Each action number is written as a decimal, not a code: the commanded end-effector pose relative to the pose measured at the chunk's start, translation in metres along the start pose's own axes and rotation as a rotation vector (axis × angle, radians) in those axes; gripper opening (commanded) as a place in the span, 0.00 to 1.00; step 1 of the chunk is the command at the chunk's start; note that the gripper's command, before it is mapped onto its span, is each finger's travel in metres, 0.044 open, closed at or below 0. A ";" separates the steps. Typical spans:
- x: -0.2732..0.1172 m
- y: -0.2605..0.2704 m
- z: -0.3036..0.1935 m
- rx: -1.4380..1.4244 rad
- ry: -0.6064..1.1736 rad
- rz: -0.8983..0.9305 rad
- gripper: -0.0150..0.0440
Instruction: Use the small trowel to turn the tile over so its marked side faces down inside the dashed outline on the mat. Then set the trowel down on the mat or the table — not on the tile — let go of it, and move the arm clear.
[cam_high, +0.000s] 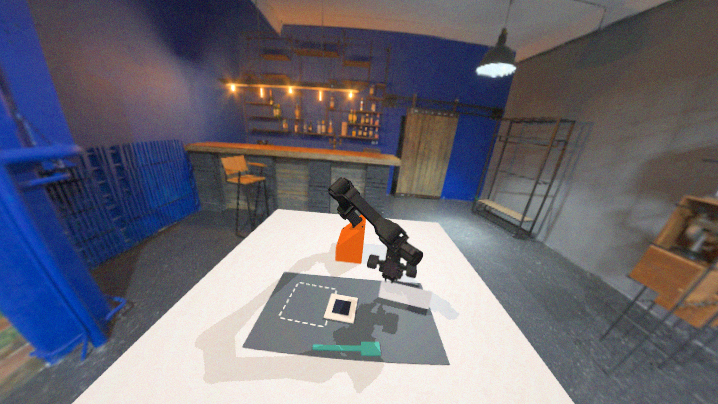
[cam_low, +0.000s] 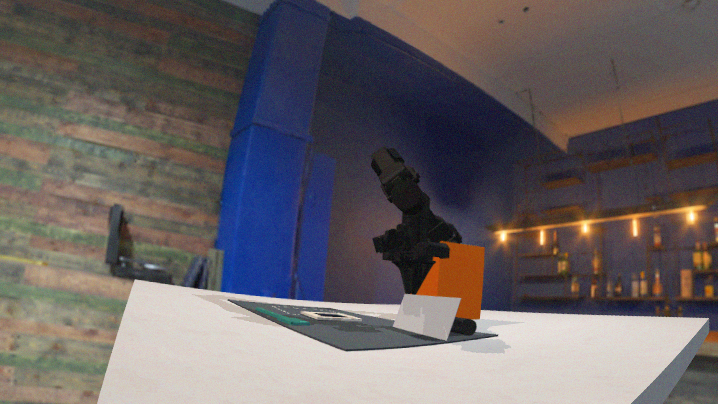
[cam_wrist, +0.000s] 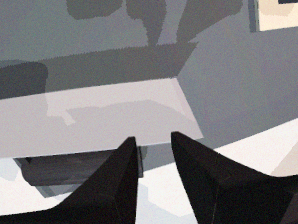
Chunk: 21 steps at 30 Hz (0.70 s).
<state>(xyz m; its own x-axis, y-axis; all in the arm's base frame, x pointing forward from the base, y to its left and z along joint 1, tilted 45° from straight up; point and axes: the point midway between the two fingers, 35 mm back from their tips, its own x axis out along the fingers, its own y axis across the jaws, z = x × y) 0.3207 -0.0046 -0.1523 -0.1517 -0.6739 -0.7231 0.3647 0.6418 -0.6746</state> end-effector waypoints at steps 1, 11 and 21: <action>0.002 -0.001 0.002 0.001 -0.003 -0.003 0.42; 0.002 -0.001 0.002 0.001 -0.003 -0.003 0.42; 0.000 0.000 0.003 0.000 -0.001 0.000 0.42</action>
<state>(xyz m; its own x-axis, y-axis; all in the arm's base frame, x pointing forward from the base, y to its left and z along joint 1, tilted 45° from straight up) 0.3212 -0.0045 -0.1522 -0.1510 -0.6742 -0.7229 0.3647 0.6417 -0.6747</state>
